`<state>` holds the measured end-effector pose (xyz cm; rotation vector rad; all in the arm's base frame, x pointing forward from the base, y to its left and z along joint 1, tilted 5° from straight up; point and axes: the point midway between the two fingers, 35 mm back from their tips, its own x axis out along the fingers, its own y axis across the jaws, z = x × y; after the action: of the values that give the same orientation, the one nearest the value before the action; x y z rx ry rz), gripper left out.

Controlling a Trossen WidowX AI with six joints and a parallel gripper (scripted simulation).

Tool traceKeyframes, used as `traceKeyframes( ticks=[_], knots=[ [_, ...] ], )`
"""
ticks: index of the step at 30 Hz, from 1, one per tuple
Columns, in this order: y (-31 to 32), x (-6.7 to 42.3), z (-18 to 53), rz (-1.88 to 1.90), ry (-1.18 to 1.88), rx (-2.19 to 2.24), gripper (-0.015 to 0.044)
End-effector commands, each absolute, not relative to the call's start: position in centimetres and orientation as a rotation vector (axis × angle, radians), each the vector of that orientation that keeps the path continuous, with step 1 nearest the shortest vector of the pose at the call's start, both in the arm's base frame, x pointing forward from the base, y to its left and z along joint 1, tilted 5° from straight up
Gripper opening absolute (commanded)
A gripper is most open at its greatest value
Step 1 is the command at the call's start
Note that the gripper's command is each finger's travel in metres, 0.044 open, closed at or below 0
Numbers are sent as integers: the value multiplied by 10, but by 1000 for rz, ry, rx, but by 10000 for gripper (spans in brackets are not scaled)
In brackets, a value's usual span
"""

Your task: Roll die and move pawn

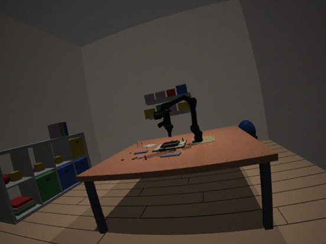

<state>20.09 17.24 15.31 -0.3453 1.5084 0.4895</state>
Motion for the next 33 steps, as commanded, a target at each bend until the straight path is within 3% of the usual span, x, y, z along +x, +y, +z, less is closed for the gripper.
traceKeyframes(
  ticks=[1,33],
  knots=[
    [159,213,145,455,1527,-318,0],
    [49,271,110,226,1523,-97,0]
  ],
)
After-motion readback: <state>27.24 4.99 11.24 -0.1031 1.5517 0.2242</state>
